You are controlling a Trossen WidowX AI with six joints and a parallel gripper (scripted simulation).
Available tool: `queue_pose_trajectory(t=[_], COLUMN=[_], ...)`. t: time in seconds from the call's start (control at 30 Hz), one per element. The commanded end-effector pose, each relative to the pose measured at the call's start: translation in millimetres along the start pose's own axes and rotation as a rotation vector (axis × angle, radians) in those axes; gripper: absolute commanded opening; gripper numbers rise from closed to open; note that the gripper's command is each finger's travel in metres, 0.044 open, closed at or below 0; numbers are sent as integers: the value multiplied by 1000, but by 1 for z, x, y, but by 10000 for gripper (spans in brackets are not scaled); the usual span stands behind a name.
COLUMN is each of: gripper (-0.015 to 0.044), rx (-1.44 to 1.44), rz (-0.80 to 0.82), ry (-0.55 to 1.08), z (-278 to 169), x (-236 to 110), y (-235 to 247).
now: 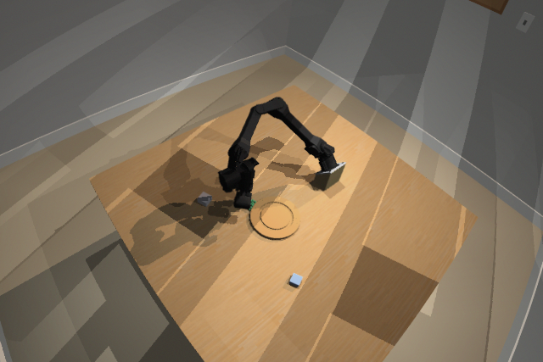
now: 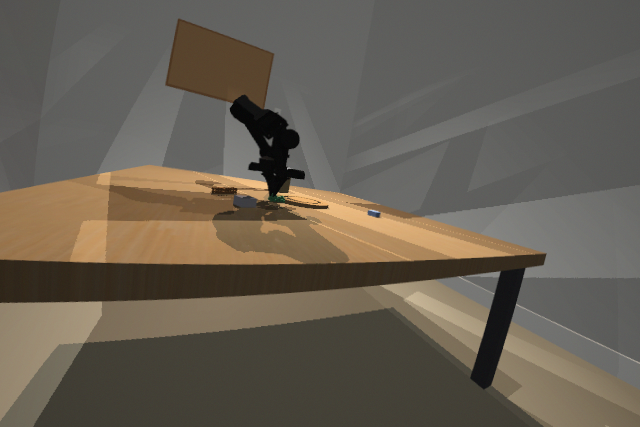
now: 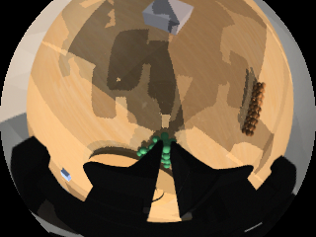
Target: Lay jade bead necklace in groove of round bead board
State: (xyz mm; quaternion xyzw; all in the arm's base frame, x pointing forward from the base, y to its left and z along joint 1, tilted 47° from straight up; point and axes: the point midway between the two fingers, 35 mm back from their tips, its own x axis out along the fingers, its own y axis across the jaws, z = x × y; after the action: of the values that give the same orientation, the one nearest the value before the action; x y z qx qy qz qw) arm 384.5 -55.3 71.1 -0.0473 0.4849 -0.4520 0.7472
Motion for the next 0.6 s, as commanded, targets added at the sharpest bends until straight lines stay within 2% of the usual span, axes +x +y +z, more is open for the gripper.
queue_pose_trajectory(t=[0.0,0.57], gripper=[0,0], rx=[0,-10], rz=[0,-6], ry=[0,-1], z=[0,-1], x=[0,-25], y=[0,0])
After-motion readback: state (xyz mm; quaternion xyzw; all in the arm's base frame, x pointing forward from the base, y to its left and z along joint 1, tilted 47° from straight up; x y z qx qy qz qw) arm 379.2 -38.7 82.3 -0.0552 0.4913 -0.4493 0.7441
